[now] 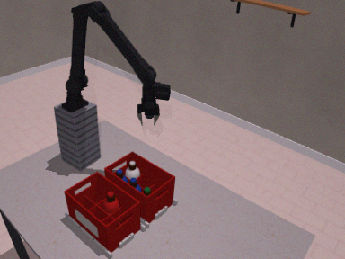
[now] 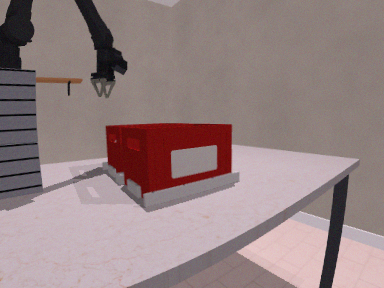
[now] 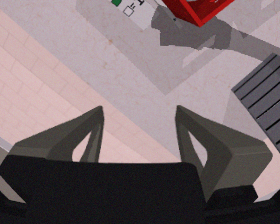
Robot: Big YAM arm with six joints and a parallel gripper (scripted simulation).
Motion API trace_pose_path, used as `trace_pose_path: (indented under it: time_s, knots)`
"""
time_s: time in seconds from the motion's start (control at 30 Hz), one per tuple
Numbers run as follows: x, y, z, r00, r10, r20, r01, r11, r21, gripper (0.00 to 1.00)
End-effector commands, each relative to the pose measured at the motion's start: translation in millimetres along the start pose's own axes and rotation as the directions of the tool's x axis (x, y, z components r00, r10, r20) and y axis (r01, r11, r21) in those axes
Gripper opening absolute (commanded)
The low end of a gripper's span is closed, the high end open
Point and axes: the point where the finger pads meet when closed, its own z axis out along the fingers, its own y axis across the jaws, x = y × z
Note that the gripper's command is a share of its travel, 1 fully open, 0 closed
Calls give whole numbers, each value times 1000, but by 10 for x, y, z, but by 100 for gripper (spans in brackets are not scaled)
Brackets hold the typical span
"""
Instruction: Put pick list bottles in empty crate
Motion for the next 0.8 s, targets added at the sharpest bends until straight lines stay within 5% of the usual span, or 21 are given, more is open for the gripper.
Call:
trace_pose_path:
  time_s: [0.0, 0.77]
  knots:
    - [76, 271, -253, 999, 32, 16, -31, 999, -43, 61]
    - [917, 770, -693, 999, 32, 4, -32, 999, -34, 61]
